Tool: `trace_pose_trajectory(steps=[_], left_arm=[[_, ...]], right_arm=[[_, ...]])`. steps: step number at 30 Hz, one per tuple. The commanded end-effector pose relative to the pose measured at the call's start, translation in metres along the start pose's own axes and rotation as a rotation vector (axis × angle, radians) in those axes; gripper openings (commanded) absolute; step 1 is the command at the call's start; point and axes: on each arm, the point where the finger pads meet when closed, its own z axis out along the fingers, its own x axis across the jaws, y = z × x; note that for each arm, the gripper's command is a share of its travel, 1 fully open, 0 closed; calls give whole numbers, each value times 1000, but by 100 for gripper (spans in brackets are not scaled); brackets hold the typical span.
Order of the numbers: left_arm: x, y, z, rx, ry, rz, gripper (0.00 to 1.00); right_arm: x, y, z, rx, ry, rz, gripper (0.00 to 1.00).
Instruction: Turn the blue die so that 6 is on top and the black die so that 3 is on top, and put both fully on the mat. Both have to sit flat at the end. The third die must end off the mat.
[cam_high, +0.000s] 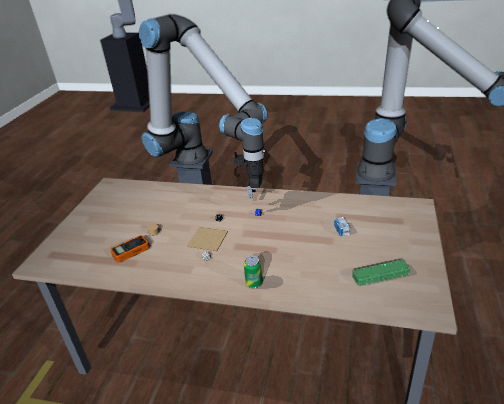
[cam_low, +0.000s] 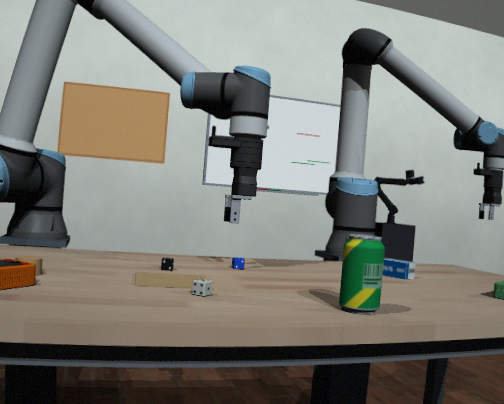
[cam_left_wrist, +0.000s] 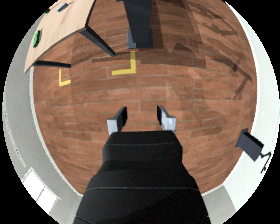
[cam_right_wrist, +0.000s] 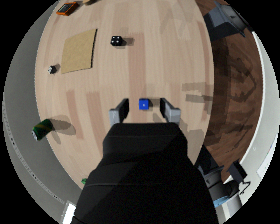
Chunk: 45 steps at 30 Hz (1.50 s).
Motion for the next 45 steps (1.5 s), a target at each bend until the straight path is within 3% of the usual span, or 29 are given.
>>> trace_pose_trajectory(steps=[1,45], left_arm=[[0,1,-1,-2,0,0,100],[0,1,-1,-2,0,0,100]], right_arm=[[1,1,1,0,-4,166,100],[3,17,19,-3,-4,1258,100]])
